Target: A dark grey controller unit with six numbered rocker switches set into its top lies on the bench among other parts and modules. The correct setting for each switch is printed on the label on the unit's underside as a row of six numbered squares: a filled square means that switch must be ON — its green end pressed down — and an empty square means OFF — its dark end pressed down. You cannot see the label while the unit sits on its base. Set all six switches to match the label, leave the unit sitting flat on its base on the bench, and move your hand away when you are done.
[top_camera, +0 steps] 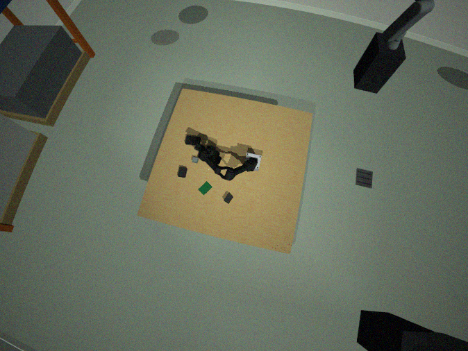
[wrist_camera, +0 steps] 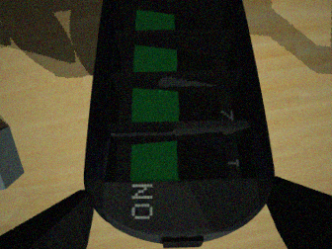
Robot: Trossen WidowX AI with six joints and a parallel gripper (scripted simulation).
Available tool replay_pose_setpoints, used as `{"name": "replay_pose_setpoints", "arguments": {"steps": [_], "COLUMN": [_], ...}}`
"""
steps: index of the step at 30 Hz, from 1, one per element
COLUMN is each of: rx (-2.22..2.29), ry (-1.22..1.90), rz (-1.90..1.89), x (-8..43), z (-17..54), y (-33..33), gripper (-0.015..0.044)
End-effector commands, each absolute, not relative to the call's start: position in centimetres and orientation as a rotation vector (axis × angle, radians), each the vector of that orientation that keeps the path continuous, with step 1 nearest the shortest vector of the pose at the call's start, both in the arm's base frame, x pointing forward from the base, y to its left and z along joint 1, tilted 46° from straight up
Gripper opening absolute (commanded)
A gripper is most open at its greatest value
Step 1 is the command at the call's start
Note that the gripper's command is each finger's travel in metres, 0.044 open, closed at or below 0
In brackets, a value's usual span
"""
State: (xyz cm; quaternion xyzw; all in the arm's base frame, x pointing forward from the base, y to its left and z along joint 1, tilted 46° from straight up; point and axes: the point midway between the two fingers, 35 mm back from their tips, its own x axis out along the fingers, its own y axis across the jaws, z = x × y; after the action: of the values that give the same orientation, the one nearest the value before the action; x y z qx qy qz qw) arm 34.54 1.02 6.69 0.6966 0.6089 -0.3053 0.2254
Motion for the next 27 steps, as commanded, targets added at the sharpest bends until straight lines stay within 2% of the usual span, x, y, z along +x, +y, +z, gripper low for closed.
{"name": "replay_pose_setpoints", "arguments": {"steps": [1,27], "rx": [1.922,1.923], "ry": [1.688,1.689], "rz": [-0.860,-0.858], "x": [34.3,34.6], "z": [6.4,6.4], "y": [1.5,3.4], "gripper": [0.0338,0.0338]}}
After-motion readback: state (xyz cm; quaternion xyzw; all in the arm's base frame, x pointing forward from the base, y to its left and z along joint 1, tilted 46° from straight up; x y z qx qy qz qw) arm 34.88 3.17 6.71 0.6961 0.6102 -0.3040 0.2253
